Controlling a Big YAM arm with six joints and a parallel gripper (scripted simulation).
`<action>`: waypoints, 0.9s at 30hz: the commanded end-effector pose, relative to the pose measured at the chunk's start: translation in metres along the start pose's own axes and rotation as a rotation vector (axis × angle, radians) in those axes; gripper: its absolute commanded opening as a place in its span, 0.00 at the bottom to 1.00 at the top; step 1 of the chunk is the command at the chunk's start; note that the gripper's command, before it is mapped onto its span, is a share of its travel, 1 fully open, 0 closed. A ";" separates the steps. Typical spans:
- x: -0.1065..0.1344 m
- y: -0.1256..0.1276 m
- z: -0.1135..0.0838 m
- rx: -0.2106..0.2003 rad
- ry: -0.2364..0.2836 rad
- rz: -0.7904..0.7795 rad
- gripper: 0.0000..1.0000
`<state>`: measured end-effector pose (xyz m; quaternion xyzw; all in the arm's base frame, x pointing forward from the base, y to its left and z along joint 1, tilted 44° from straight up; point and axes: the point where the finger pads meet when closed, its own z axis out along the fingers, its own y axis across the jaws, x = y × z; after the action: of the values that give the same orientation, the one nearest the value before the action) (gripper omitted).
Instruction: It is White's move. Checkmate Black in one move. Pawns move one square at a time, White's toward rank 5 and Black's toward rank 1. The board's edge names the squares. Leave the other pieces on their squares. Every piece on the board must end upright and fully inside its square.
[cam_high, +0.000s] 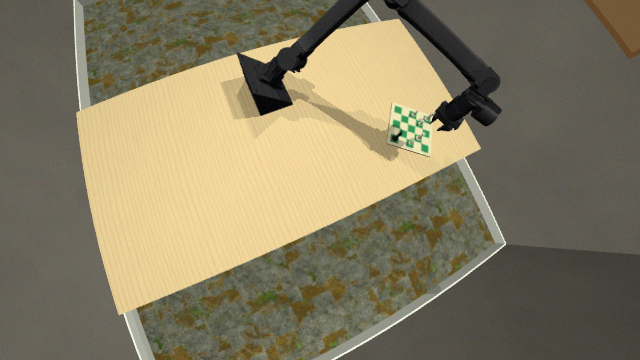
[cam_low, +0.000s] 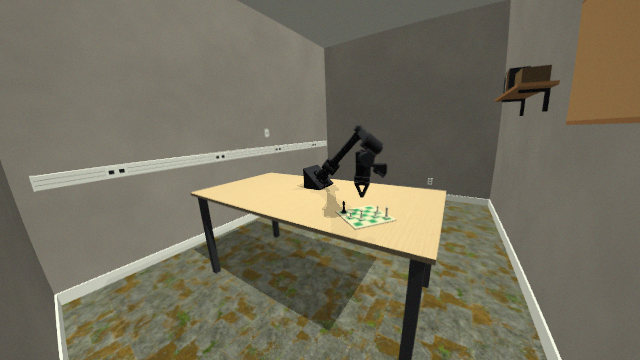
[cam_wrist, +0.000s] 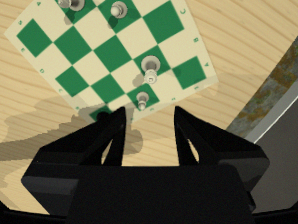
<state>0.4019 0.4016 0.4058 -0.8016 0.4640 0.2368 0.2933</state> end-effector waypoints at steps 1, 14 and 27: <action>-0.004 -0.007 -0.001 0.019 -0.002 -0.004 0.40; 0.000 -0.002 0.021 -0.010 0.001 0.005 0.40; 0.000 -0.002 0.038 -0.010 0.002 0.005 0.40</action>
<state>0.4037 0.4127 0.3934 -0.8006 0.4647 0.2318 0.2990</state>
